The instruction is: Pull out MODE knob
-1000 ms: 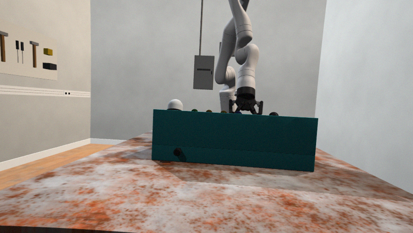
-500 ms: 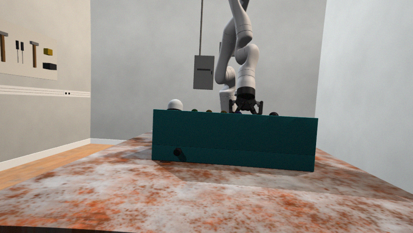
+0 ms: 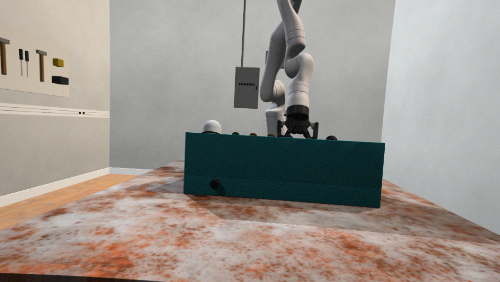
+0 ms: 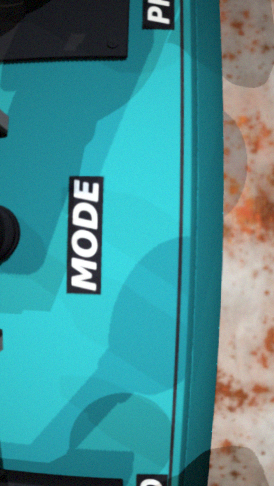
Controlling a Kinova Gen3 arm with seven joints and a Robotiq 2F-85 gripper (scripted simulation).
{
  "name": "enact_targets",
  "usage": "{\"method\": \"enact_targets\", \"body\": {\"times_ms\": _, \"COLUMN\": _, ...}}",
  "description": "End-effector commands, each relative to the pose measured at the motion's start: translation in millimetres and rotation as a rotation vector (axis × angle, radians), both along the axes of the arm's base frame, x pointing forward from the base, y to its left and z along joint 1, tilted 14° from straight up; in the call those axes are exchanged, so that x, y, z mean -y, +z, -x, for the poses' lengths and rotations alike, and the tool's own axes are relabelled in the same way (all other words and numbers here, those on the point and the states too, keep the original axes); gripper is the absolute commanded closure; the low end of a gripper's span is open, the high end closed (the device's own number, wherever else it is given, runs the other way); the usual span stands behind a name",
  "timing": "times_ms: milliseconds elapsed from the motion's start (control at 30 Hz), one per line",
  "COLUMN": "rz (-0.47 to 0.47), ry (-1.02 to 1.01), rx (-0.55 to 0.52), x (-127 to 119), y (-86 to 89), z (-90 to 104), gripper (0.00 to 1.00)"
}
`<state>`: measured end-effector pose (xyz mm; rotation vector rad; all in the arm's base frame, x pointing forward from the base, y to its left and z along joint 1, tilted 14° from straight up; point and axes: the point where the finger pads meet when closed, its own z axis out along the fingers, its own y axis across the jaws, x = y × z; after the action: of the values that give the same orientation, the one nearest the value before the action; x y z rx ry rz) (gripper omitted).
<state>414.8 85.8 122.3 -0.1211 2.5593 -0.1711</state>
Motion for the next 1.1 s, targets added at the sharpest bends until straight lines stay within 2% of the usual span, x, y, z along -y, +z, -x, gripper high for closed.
{"method": "enact_targets", "body": {"times_ms": 0, "rz": -0.001, "ry": 0.000, "rx": 0.001, "x": -0.2, "y": 0.4, "z": -0.2, "gripper": 0.23}}
{"method": "enact_targets", "body": {"times_ms": 1067, "rz": -0.001, "ry": 0.000, "rx": 0.001, "x": 0.4, "y": -4.9, "z": -3.9, "gripper": 0.23}}
